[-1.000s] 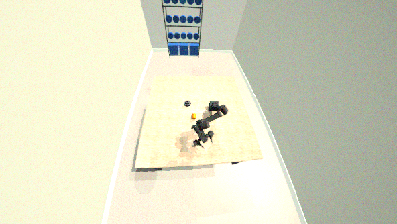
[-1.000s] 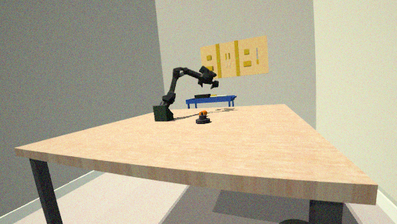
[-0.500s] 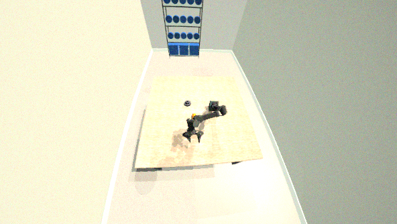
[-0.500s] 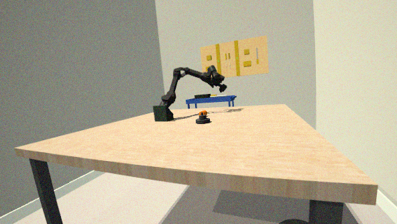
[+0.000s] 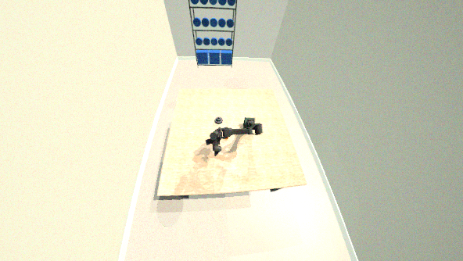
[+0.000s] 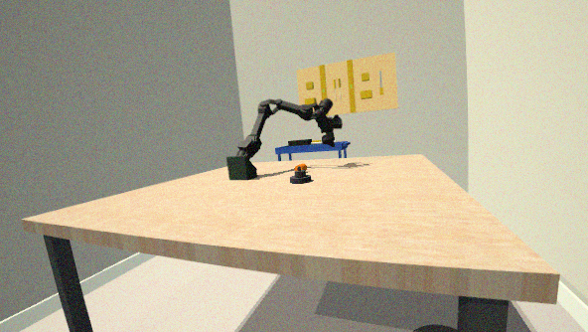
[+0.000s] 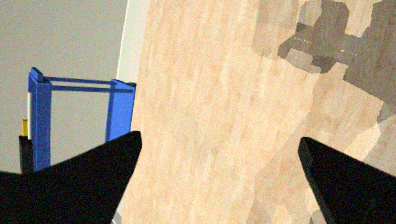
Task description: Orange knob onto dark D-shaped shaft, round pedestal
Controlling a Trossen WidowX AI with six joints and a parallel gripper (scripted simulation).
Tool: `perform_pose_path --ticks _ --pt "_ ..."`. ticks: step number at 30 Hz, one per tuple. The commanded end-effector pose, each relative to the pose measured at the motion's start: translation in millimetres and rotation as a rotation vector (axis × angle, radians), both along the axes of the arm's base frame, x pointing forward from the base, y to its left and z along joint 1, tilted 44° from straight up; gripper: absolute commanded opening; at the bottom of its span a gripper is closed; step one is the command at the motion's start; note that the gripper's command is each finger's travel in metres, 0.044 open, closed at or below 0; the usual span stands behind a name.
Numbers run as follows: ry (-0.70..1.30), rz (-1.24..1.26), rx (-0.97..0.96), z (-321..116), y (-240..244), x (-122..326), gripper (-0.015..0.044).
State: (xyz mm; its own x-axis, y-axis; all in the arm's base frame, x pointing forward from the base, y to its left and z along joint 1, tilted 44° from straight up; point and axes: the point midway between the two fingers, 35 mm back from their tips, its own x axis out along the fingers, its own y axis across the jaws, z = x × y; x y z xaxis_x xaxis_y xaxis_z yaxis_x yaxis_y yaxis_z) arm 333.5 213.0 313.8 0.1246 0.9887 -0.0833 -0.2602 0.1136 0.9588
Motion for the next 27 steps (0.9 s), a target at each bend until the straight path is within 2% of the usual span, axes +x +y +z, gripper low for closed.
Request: perform_pose_path --ticks 1,10,16,22,27 --pt "0.391 -0.171 -0.085 -64 -37 15 0.044" --pt "0.919 -0.371 -0.183 -142 -90 -3 0.044" --pt "1.311 -0.476 -0.241 -179 -120 -38 0.044" --pt "1.695 -0.538 -0.29 -197 -142 -83 0.044" --pt "1.719 -0.54 -0.293 -198 -143 -86 0.044"
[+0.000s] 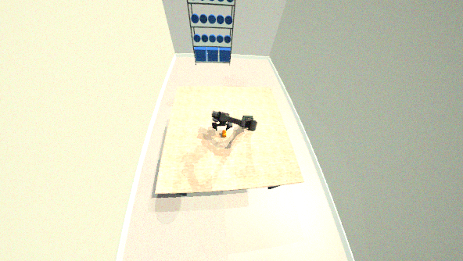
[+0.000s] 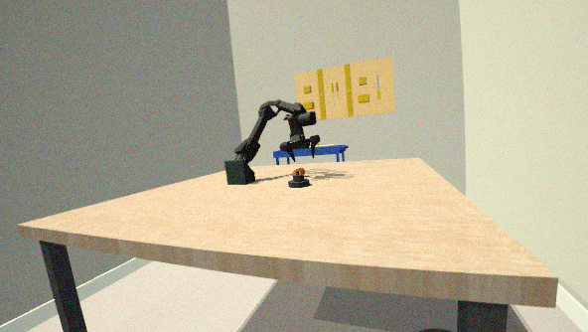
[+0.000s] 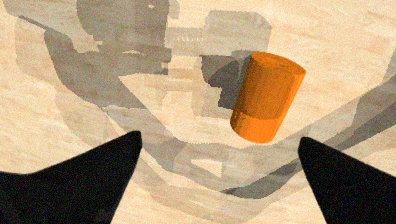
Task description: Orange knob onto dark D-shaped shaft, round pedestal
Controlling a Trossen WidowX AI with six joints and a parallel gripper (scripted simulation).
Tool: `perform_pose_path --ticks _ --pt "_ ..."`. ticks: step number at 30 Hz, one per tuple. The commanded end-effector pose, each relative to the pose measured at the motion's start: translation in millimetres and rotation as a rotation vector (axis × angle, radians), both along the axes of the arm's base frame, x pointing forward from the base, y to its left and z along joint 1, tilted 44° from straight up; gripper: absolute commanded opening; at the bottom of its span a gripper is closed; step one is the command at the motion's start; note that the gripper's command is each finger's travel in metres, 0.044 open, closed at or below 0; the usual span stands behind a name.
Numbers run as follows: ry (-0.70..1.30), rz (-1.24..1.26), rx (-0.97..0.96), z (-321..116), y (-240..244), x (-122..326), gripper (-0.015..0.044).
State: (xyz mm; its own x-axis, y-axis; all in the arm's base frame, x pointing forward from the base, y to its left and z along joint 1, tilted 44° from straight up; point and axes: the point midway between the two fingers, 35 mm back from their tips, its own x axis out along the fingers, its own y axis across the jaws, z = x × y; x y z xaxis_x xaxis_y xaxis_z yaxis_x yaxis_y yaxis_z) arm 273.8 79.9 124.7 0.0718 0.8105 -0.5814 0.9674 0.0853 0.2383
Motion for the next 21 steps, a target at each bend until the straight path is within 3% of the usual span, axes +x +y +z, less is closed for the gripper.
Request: perform_pose_path --ticks 1,21 --pt "0.213 -0.051 -0.006 -9 -10 -26 0.044" --pt "0.212 -0.051 -0.006 -30 9 -26 0.044"
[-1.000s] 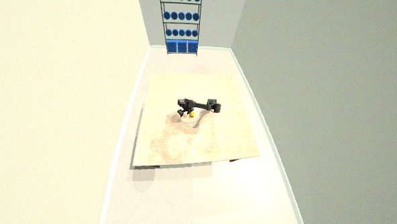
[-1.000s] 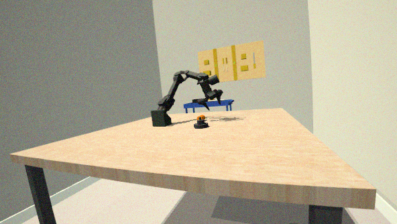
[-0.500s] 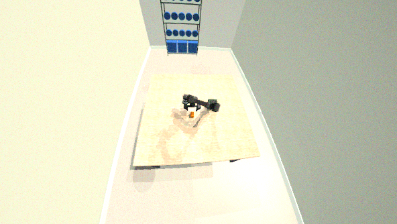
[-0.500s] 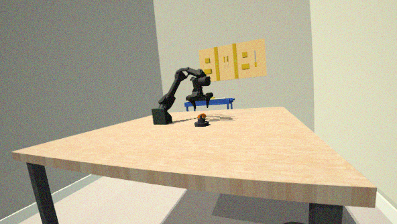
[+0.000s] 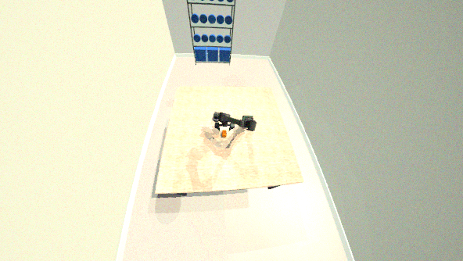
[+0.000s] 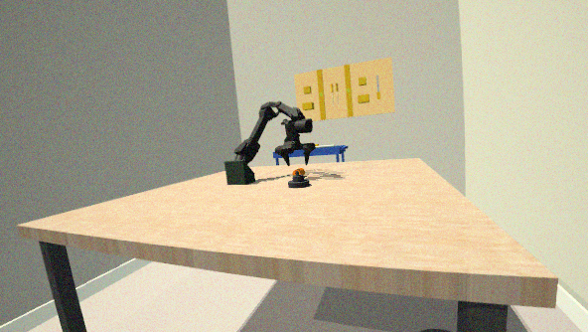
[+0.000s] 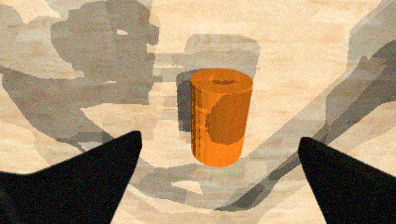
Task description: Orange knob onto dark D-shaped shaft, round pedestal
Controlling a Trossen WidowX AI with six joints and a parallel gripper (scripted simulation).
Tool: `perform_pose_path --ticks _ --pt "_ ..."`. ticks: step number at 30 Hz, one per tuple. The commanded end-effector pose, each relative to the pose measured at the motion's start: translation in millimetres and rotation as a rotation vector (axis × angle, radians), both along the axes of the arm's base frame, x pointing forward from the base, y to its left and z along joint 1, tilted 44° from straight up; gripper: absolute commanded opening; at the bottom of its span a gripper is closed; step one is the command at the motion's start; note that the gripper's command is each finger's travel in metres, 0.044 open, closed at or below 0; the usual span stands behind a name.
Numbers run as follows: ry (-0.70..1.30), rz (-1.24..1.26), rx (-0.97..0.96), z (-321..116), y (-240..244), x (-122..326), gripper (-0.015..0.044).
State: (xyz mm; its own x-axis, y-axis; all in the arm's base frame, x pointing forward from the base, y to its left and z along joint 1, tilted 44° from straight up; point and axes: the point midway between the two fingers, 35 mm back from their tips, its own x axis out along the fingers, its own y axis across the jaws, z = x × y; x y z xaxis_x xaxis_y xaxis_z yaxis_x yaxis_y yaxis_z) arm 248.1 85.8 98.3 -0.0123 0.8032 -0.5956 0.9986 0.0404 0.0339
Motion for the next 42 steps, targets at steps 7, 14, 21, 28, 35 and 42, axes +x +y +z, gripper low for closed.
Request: perform_pose_path --ticks 7,14,21,28,35,42 --pt "0.006 -0.005 0.003 -12 11 0 0.044" --pt "0.006 -0.005 0.003 -20 18 0 0.044" --pt "0.005 -0.005 0.005 -27 26 0 0.044" --pt "0.006 -0.005 0.006 -33 32 -1 0.044" --pt "0.006 -0.005 0.006 -33 32 -1 0.0256" --pt "0.006 -0.005 0.006 -33 32 -1 0.024"
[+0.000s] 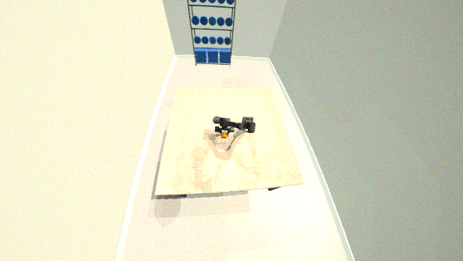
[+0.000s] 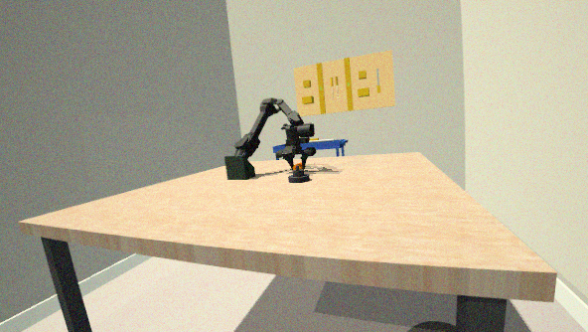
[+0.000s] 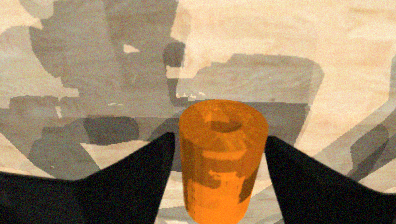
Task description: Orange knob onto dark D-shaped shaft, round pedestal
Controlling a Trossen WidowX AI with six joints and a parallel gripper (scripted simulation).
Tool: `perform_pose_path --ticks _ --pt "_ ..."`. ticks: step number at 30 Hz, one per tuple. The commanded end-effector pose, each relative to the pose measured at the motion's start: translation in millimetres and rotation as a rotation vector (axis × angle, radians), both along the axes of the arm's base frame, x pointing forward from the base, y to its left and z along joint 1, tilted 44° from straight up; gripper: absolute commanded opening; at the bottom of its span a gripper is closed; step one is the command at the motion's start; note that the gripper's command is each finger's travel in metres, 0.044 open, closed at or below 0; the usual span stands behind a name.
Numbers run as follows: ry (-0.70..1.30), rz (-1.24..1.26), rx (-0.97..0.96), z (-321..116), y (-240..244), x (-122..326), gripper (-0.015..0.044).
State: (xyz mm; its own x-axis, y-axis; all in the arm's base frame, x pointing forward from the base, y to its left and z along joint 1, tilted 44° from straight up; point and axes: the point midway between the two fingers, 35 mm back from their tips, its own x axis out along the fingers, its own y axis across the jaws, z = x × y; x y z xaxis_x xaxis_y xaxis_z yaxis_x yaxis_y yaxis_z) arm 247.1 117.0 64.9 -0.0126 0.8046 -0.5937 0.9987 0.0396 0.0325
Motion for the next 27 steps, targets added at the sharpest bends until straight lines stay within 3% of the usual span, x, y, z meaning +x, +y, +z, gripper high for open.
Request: perform_pose_path --ticks 1,12,27 --pt "0.004 -0.004 0.004 0 0 0 0.024" --pt "0.004 -0.004 0.004 0 0 0 0.018" --pt "-0.008 -0.006 -0.207 13 2 0 0.0179"
